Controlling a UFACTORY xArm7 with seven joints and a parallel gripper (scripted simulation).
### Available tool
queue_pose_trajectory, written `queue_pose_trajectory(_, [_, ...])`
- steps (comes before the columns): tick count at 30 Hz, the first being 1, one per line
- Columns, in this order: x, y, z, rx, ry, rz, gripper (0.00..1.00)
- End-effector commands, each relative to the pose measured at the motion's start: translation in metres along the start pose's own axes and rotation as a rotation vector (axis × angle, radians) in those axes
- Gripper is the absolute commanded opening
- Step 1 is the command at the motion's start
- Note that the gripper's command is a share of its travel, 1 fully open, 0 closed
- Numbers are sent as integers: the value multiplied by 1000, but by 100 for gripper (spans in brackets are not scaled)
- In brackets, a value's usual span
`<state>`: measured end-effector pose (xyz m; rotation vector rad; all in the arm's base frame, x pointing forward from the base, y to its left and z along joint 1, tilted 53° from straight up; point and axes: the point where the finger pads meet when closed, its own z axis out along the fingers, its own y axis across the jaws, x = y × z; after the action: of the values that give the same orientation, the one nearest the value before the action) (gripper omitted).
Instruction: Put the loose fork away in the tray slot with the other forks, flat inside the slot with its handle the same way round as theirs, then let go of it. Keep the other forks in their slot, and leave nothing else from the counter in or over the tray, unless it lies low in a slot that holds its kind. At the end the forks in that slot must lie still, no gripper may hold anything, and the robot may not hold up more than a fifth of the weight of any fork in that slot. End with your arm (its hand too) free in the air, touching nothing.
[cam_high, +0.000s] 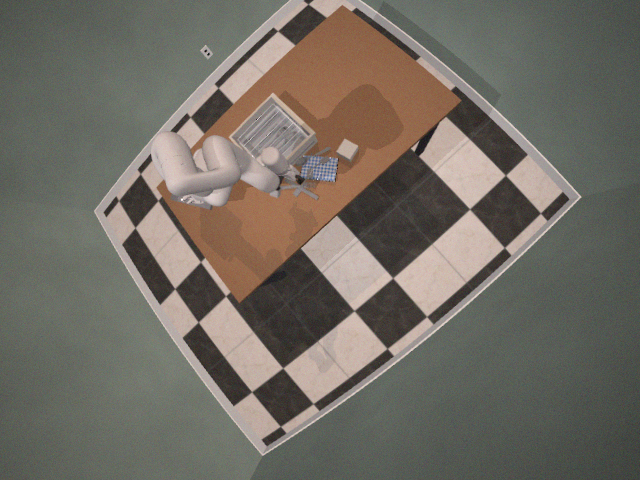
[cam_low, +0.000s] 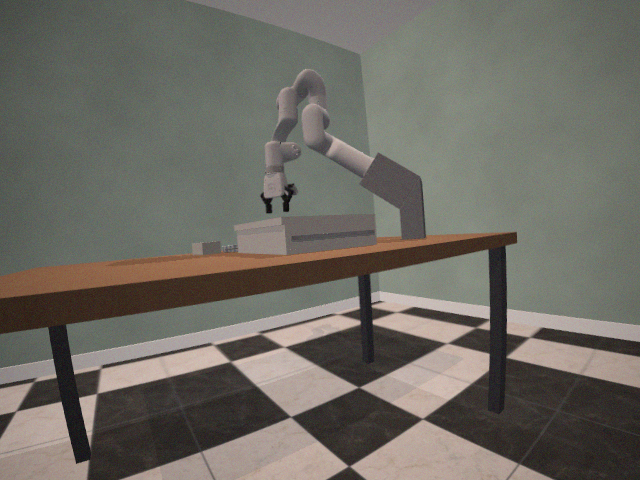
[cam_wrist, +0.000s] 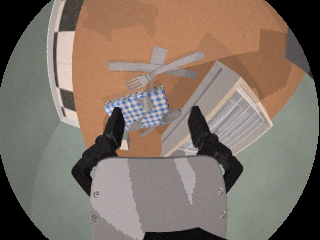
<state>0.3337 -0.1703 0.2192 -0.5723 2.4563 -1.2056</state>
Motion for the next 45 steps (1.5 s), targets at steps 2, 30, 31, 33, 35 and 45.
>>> queue_pose_trajectory(2, [-4, -5, 15, 2, -15, -326, 100])
queue_pose_trajectory(30, [-1, -6, 59, -12, -26, -1913, 100])
queue_pose_trajectory(31, [-1, -6, 59, -12, -26, -1913, 100])
queue_pose_trajectory(33, [-1, -6, 59, 8, -39, -2021, 100])
queue_pose_trajectory(35, [-1, -6, 59, 8, -39, -2021, 28])
queue_pose_trajectory(45, [-1, -6, 59, 8, -39, -2021, 28])
